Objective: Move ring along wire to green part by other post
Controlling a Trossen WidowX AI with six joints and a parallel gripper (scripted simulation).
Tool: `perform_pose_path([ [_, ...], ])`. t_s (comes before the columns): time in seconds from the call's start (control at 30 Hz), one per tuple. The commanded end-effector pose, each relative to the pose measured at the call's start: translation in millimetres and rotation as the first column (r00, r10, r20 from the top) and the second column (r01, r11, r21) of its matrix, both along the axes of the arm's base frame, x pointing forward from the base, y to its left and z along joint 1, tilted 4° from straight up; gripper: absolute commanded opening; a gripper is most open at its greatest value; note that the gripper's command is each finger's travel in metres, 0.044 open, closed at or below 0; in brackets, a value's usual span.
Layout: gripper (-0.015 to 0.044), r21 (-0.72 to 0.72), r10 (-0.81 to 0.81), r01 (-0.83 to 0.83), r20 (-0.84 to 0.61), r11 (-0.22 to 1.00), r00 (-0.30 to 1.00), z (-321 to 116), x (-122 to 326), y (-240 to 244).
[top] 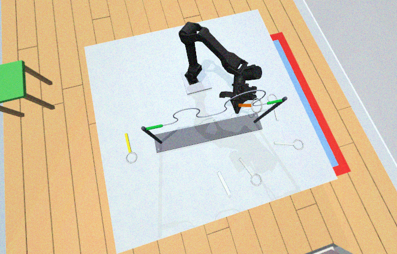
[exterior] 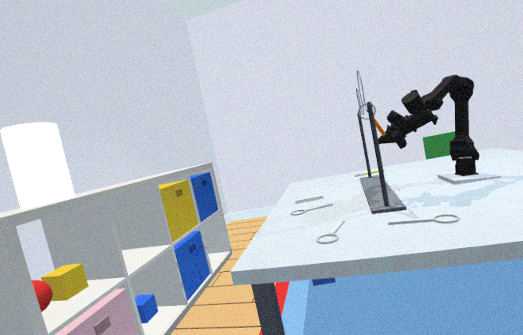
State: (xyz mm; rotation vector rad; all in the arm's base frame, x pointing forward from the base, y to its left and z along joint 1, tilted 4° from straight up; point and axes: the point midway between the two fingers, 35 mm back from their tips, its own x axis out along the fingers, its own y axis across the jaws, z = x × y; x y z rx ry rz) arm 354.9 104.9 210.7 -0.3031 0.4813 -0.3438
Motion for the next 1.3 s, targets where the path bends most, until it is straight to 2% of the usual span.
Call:
perform_pose_path([
  [0.0, -0.0150, 0.074, -0.003, 0.002, 0.014, 0.997, 1.000, -2.0, 2.4, 12.4],
  [0.47, -0.0150, 0.267, -0.019, 0.006, 0.044, 0.964, 0.999, -6.2, 8.3, 50.9],
  [1.27, -0.0150, 0.318, -0.023, 0.006, 0.052, 0.948, 0.998, -5.8, 13.2, 80.8],
])
